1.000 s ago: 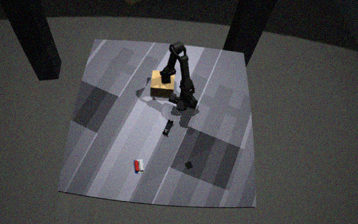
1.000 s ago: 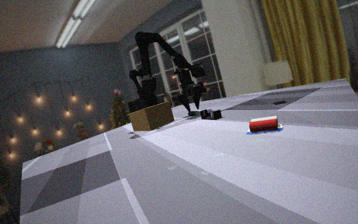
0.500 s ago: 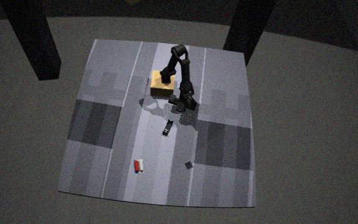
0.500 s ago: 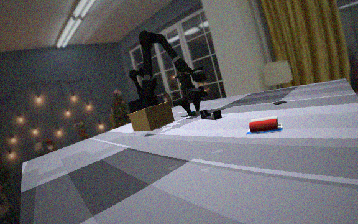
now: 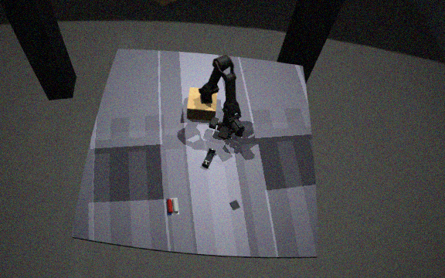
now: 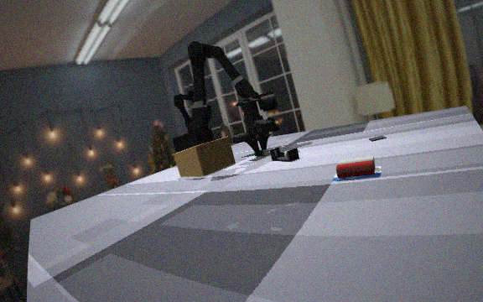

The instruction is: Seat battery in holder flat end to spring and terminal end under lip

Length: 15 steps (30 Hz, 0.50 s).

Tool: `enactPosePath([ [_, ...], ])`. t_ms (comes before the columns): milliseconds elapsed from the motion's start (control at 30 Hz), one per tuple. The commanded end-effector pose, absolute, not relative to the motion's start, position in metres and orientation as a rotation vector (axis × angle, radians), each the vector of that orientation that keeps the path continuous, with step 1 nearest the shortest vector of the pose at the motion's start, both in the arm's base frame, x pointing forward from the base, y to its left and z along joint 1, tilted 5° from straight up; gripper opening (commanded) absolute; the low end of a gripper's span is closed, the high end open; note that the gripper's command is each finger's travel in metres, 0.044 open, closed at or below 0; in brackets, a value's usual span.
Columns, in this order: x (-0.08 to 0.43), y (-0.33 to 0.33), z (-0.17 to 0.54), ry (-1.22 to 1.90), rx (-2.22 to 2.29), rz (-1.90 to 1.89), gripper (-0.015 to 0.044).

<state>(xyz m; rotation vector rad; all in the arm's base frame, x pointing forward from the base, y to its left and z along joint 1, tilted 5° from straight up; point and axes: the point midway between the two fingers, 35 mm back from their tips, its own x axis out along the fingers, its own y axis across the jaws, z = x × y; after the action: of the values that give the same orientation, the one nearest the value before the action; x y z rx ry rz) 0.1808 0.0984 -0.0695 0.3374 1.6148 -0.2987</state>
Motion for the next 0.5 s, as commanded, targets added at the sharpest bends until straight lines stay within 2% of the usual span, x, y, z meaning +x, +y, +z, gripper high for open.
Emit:
enactPosePath([
  [0,0.182,0.099,-0.063,1.614,0.33,-0.279,0.0086],
  [233,0.183,0.097,-0.021,1.618,0.341,-0.301,0.0086],
  [467,0.189,0.095,-0.019,1.626,0.26,-0.215,0.0086],
])
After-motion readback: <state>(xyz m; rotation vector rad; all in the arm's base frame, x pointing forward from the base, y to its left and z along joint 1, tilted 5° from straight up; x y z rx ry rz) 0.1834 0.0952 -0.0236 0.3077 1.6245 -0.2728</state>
